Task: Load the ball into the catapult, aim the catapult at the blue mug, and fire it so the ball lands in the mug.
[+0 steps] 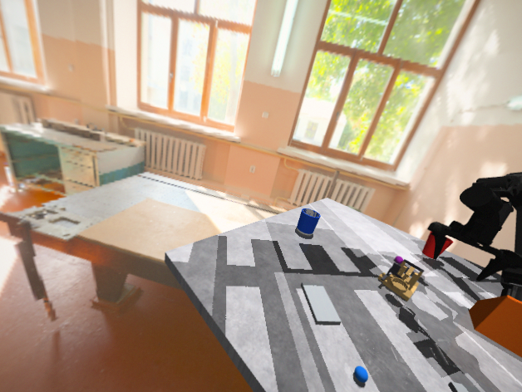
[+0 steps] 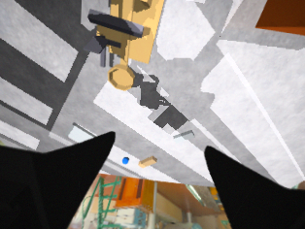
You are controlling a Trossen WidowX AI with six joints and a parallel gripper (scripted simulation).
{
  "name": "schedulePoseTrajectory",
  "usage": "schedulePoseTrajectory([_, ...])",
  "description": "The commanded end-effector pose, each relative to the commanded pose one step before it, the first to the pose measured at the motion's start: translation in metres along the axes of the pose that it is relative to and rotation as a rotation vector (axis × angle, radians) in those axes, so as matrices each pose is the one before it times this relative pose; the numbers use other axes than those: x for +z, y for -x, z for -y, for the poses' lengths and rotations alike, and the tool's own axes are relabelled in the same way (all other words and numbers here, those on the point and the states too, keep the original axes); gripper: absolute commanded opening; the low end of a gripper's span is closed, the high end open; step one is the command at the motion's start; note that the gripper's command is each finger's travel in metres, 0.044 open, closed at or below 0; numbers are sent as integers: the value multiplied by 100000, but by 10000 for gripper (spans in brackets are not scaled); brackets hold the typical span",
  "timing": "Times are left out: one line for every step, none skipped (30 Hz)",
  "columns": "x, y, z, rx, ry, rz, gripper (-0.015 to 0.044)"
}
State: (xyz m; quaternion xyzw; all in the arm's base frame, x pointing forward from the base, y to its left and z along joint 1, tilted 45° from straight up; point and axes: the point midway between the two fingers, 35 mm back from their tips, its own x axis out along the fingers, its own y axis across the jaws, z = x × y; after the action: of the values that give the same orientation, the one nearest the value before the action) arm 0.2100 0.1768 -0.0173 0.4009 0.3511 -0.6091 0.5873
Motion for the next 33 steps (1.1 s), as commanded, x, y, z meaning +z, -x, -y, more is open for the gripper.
schedulePoseTrajectory([4420,-430,-2686,2274,-5427,10316,440])
schedulePoseTrajectory([1163,-281,-695,335,-1378,2944,440])
schedulePoseTrajectory([1167,-311,-663,248,-1296,2979,440])
schedulePoseTrajectory([1169,-340,-631,163,-1212,3010,440])
schedulePoseTrajectory([1170,-369,-599,80,-1126,3037,440])
schedulePoseTrajectory([1169,-397,-566,-2,-1038,3060,440])
schedulePoseTrajectory([1022,-437,-459,-88,-948,3091,440])
schedulePoseTrajectory([786,-356,-341,-107,-675,2402,440])
schedulePoseTrajectory([468,-221,-198,-80,-379,1441,440])
schedulePoseTrajectory([155,-75,-65,-29,-122,480,440])
schedulePoseTrajectory([0,0,0,0,0,0,440])
schedulePoseTrajectory([0,0,0,0,0,0,440])
schedulePoseTrajectory([0,0,0,0,0,0,440])
schedulePoseTrajectory([-20,-267,-9,5,1,-14,440])
schedulePoseTrajectory([-48,-799,-14,16,0,-26,440])
schedulePoseTrajectory([-41,-1320,21,27,-9,11,440])
schedulePoseTrajectory([7,-1302,77,24,-21,79,440])
schedulePoseTrajectory([26,-771,73,11,-17,79,440])
schedulePoseTrajectory([12,-255,29,3,-6,32,440])
schedulePoseTrajectory([0,0,0,0,0,0,440])
schedulePoseTrajectory([0,0,0,0,0,0,440])
schedulePoseTrajectory([0,0,0,0,0,0,440])
schedulePoseTrajectory([-2,-27,-3,0,0,-3,440])
schedulePoseTrajectory([-6,-82,-8,1,1,-7,440])
schedulePoseTrajectory([-7,-109,-10,2,2,-9,440])
schedulePoseTrajectory([-10,-159,-14,3,2,-12,440])
schedulePoseTrajectory([-9,-166,-14,3,2,-11,440])
schedulePoseTrajectory([-8,-166,-13,3,2,-10,440])
schedulePoseTrajectory([-8,-166,-13,3,1,-9,440])
schedulePoseTrajectory([-7,-166,-12,3,1,-7,440])
schedulePoseTrajectory([-6,-166,-11,3,1,-6,440])
schedulePoseTrajectory([-5,-165,-10,3,1,-4,440])
schedulePoseTrajectory([-4,-165,-9,3,0,-3,440])
